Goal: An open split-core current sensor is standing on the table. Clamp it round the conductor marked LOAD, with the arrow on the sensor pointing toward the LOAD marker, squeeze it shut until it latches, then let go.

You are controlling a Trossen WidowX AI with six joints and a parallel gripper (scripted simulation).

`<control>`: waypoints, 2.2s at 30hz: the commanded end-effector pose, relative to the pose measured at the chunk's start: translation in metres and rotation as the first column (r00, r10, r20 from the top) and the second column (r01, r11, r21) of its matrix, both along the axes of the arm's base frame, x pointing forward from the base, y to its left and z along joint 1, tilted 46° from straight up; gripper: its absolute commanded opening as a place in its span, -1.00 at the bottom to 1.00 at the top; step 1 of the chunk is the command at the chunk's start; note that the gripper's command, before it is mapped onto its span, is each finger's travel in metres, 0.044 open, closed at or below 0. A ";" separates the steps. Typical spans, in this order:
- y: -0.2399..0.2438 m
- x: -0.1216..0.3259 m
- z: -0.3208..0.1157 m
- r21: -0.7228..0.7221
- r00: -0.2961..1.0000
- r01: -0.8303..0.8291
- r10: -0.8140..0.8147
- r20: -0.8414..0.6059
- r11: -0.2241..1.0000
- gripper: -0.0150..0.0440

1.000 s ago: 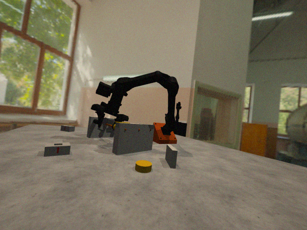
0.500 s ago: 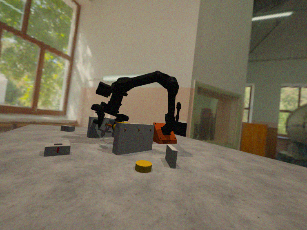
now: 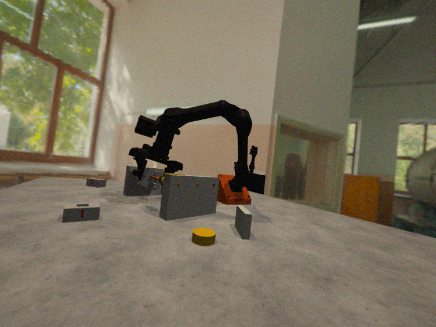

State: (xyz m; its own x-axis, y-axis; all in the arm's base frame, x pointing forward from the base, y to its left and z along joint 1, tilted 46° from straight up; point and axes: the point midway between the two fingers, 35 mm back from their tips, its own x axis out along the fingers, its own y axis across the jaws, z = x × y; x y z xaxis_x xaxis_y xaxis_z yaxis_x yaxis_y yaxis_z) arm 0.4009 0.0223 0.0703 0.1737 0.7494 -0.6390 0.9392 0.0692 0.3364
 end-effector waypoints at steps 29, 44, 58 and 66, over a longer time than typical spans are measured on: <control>0.005 0.000 -0.012 -0.056 0.989 -0.113 0.107 -0.105 0.992 1.00; 0.003 0.001 -0.009 -0.052 0.989 -0.113 0.108 -0.097 0.992 0.68; 0.003 0.001 -0.009 -0.052 0.989 -0.113 0.108 -0.097 0.992 0.37; 0.003 0.001 -0.009 -0.052 0.989 -0.113 0.108 -0.097 0.992 0.19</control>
